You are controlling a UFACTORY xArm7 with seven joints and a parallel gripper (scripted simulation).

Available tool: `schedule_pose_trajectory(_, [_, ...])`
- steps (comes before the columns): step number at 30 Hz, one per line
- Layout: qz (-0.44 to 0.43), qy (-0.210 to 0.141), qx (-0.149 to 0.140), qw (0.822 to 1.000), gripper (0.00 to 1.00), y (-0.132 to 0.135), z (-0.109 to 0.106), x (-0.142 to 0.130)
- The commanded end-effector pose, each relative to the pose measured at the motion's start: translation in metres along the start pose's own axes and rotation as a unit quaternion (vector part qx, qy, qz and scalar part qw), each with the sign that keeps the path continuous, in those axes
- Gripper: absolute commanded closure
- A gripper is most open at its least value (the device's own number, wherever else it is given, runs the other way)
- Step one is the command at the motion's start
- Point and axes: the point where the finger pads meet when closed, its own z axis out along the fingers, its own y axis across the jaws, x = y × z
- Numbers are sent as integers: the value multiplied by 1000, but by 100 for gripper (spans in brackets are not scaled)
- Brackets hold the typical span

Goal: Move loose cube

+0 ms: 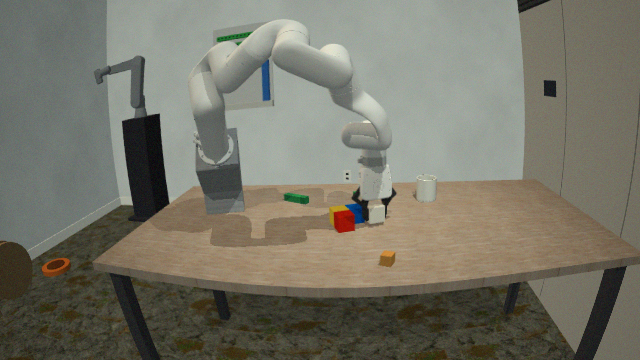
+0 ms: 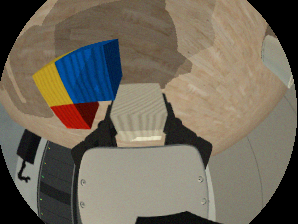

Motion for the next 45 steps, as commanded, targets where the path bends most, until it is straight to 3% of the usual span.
schedule_pose_trajectory(1, [0,1,-2,1000,100,2,2,1])
schedule_pose_trajectory(39, [0,1,-2,1000,100,2,12,1])
schedule_pose_trajectory(40, [0,1,-2,1000,18,2,12,1])
schedule_pose_trajectory(45, [0,1,-2,1000,18,2,12,1])
